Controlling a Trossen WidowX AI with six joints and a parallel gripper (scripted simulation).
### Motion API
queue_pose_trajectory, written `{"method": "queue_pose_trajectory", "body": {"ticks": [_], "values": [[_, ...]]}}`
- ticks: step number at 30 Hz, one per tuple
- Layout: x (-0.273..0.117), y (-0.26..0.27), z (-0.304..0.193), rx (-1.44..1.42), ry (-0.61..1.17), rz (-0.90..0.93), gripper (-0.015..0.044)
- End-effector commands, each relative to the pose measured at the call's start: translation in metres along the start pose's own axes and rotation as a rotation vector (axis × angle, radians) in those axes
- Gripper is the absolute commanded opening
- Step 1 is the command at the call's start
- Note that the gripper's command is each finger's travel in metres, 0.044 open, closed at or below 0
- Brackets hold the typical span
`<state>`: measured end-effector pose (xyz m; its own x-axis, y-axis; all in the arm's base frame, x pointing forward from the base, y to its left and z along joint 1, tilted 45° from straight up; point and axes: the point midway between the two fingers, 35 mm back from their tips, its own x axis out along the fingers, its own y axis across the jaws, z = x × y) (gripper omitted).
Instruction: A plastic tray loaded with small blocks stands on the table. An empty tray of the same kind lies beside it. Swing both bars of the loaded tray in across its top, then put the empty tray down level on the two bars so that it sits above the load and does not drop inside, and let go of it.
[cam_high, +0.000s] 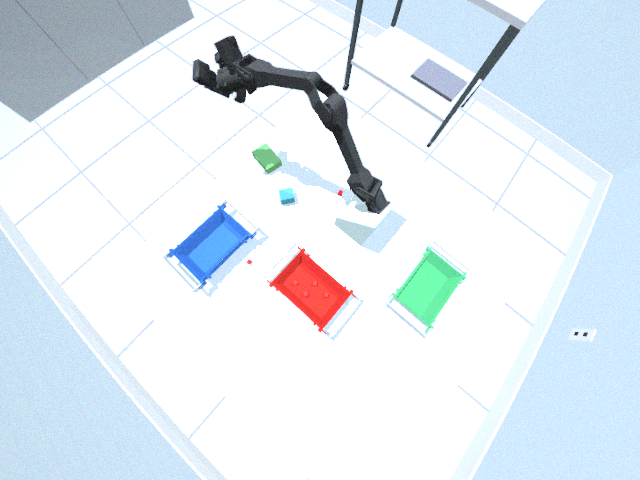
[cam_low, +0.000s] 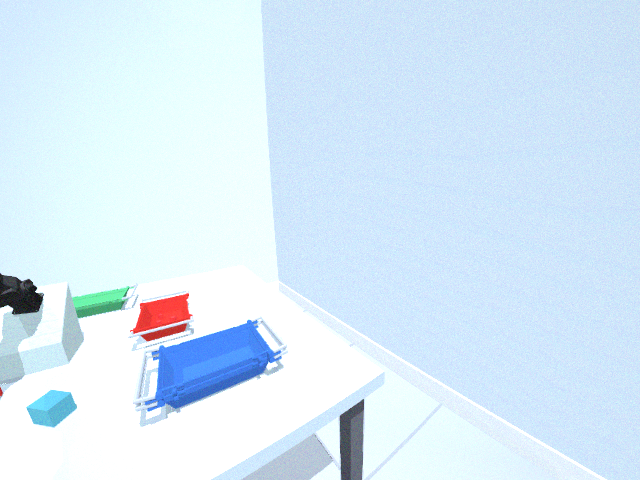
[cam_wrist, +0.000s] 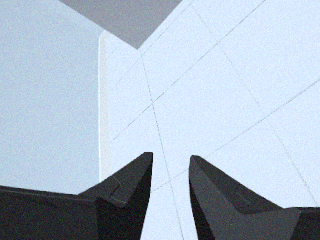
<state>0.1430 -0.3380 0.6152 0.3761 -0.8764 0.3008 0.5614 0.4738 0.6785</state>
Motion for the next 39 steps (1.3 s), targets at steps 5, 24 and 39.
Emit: {"method": "queue_pose_trajectory", "body": {"ticks": [5,24,39], "values": [[0.026,-0.029,-0.136,0.395,0.241,-0.213,0.0086],[-0.08,-0.059,-0.431,0.825,0.465,-0.865,0.0086],[-0.25,-0.103,-0.549,0.8,0.201,-1.148,0.0086]]}}
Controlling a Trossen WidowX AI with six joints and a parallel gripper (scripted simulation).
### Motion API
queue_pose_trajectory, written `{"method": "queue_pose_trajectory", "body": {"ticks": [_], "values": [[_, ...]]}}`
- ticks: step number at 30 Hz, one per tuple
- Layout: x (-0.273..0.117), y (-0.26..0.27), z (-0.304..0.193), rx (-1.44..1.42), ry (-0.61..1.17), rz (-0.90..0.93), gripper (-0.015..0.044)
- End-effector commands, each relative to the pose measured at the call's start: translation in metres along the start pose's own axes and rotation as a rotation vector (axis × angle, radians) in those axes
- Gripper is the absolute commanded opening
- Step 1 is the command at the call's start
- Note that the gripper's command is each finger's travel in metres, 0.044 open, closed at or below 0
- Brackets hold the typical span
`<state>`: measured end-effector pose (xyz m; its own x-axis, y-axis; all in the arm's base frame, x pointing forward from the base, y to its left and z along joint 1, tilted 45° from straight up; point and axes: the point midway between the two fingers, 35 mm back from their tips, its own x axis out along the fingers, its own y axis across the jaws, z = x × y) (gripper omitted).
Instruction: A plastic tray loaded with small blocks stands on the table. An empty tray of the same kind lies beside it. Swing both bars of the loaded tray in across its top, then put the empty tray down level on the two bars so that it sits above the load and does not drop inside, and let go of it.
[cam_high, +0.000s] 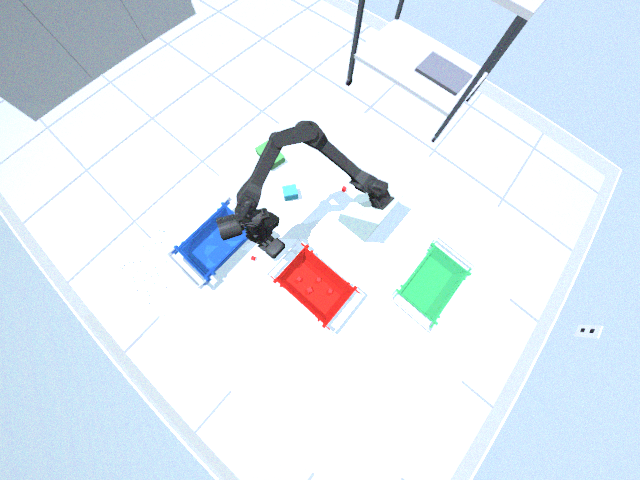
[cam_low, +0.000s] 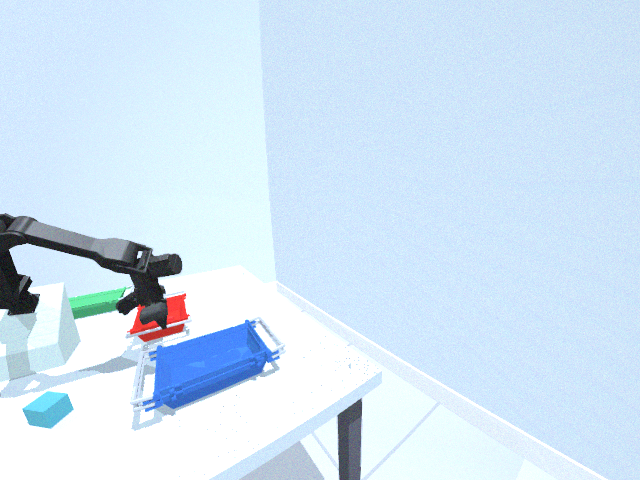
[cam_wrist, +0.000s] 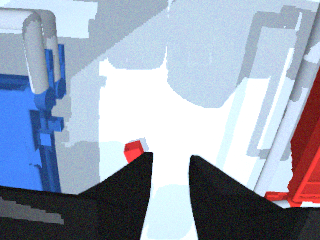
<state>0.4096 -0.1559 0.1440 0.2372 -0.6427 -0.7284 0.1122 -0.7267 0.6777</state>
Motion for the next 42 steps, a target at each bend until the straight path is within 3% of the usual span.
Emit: {"method": "queue_pose_trajectory", "body": {"ticks": [1,13,27,42], "values": [[0.004,-0.068,0.011,0.031,-0.124,0.029,0.0086],[0.006,-0.082,0.015,0.038,-0.146,0.045,0.0086],[0.062,-0.079,0.024,0.037,-0.146,0.048,0.0086],[0.034,-0.1,0.019,0.037,-0.146,0.046,0.0086]]}}
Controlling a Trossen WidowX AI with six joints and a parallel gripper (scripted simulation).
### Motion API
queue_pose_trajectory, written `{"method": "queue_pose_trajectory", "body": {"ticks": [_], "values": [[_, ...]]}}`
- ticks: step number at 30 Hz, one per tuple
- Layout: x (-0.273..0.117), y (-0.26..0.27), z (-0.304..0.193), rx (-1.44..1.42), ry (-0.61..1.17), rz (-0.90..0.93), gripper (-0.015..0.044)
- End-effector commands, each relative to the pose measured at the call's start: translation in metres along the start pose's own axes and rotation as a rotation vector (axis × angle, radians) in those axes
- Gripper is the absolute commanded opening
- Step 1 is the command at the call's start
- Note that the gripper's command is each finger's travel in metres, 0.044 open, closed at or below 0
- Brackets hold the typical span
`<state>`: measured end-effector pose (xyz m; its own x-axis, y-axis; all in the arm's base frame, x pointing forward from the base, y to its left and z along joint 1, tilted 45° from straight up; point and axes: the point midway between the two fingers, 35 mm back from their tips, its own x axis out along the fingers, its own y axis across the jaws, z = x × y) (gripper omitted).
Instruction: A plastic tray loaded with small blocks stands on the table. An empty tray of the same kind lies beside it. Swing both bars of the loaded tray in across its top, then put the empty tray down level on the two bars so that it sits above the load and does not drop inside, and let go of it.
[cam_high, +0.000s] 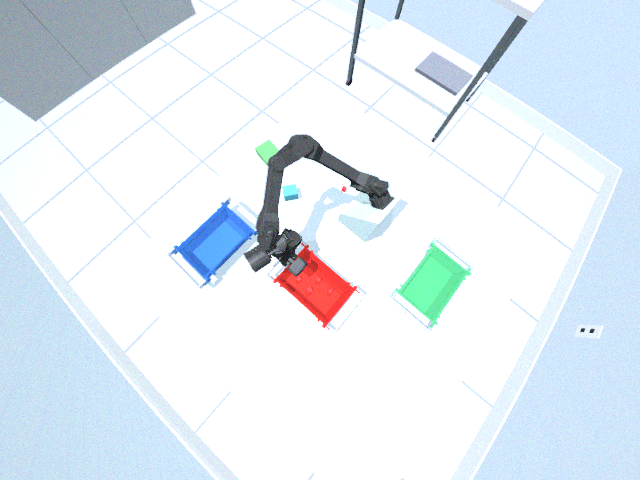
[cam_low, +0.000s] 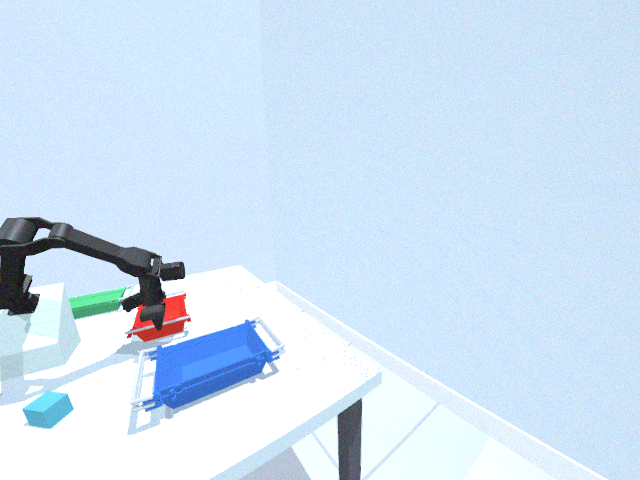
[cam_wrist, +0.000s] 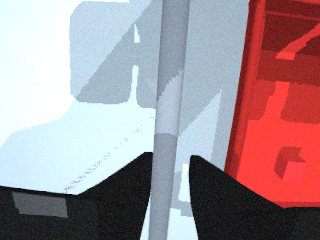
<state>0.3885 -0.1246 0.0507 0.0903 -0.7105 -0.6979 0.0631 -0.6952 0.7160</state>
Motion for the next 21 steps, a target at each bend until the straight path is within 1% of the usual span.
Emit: {"method": "queue_pose_trajectory", "body": {"ticks": [1,14,21], "values": [[-0.011,-0.013,-0.002,-0.004,0.008,-0.011,0.0086],[-0.014,-0.043,-0.001,-0.004,0.008,-0.012,0.0086],[0.004,-0.067,-0.001,-0.004,0.008,-0.013,0.0086]]}}
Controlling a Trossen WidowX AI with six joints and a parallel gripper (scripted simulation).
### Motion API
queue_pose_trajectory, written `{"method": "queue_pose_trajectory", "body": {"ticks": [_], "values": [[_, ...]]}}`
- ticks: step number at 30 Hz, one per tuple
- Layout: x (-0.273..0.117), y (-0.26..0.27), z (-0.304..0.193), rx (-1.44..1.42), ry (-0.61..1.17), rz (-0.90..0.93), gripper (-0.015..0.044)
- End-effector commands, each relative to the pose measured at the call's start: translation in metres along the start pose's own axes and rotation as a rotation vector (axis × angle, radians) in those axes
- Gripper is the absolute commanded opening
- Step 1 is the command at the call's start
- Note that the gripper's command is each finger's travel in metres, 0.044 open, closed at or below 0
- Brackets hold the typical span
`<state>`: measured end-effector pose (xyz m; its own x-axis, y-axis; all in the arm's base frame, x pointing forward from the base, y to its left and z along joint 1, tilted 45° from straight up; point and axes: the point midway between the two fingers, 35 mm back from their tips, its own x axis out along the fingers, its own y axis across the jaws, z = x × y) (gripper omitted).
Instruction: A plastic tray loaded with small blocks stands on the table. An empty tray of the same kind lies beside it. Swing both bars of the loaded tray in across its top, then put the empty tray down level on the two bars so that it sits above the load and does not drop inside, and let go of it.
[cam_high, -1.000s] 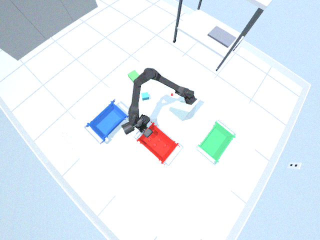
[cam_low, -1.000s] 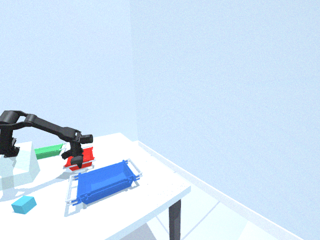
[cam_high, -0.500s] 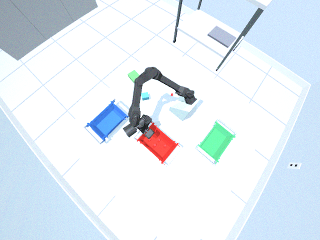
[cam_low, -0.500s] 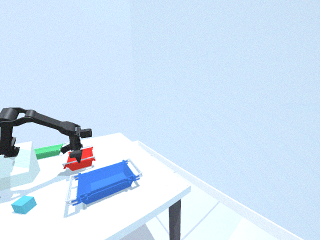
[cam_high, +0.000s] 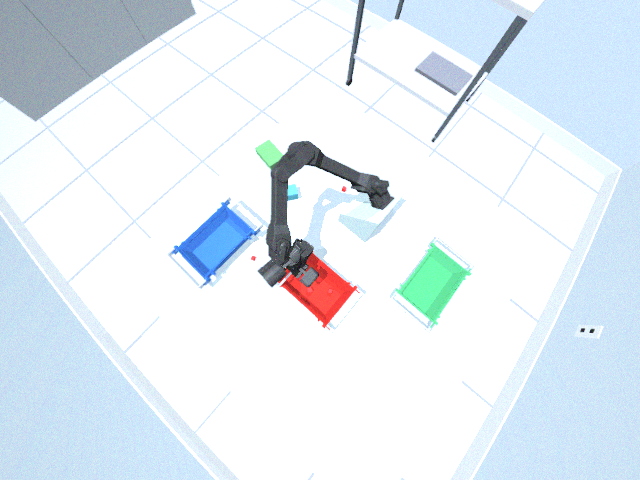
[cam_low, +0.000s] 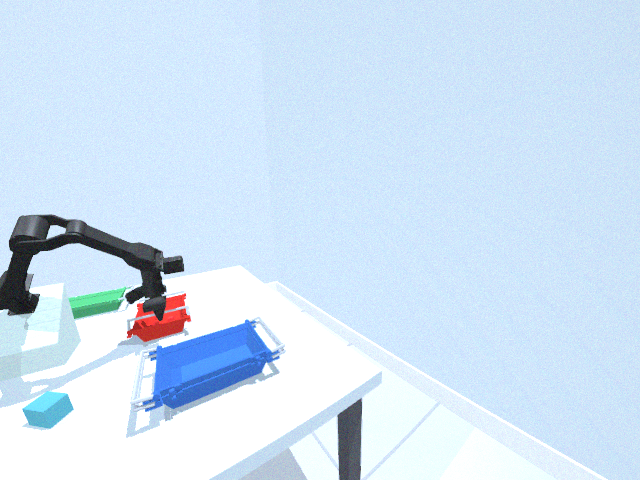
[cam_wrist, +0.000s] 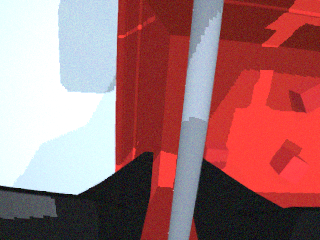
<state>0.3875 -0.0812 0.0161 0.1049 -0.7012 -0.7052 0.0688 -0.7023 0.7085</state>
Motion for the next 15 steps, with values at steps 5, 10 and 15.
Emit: {"method": "queue_pose_trajectory", "body": {"ticks": [5,10,15], "values": [[0.005,-0.011,0.002,0.004,0.0,-0.005,0.0086],[-0.023,-0.007,0.002,0.02,0.03,-0.02,0.0086],[-0.034,-0.006,0.002,0.026,0.041,-0.026,0.0086]]}}
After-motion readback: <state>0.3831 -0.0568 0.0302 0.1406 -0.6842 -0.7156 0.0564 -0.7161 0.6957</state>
